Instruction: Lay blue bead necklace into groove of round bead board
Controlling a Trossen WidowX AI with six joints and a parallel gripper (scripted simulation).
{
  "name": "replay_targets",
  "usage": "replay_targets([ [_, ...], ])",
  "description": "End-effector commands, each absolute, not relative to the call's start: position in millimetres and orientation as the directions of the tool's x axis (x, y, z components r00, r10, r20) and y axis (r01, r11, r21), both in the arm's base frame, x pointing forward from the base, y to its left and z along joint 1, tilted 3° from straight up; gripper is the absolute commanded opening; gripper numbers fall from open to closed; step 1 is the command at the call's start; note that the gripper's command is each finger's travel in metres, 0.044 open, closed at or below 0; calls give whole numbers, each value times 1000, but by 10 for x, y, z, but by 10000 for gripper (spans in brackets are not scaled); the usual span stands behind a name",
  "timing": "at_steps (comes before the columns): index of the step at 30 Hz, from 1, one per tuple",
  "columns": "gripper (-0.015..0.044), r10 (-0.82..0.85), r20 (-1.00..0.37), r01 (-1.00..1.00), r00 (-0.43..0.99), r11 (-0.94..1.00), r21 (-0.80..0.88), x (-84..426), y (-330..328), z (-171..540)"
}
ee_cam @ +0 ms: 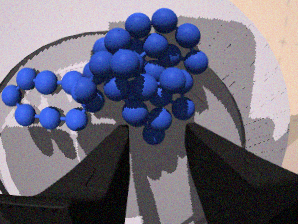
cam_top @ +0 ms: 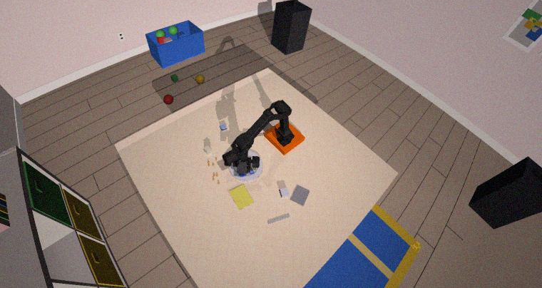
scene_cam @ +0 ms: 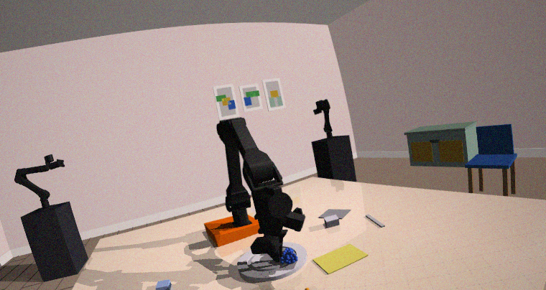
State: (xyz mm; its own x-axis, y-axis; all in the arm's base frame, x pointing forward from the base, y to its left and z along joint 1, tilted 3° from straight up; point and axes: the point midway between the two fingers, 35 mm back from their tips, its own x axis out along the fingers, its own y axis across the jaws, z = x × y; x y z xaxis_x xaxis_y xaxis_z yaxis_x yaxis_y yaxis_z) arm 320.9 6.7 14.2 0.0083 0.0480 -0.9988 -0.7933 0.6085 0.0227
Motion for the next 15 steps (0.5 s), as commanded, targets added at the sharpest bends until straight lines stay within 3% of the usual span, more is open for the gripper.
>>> replay_targets([
  [1, 120, 47, -999, -796, -3, 604, 31, 3192, 66, 81],
  [5, 120, 47, -999, -796, -3, 604, 31, 3192, 66, 81],
  [8, 41, 48, -999, -793, 3, 608, 27, 3198, 68, 109],
  [15, 0, 48, -999, -793, 3, 608, 27, 3198, 68, 109],
])
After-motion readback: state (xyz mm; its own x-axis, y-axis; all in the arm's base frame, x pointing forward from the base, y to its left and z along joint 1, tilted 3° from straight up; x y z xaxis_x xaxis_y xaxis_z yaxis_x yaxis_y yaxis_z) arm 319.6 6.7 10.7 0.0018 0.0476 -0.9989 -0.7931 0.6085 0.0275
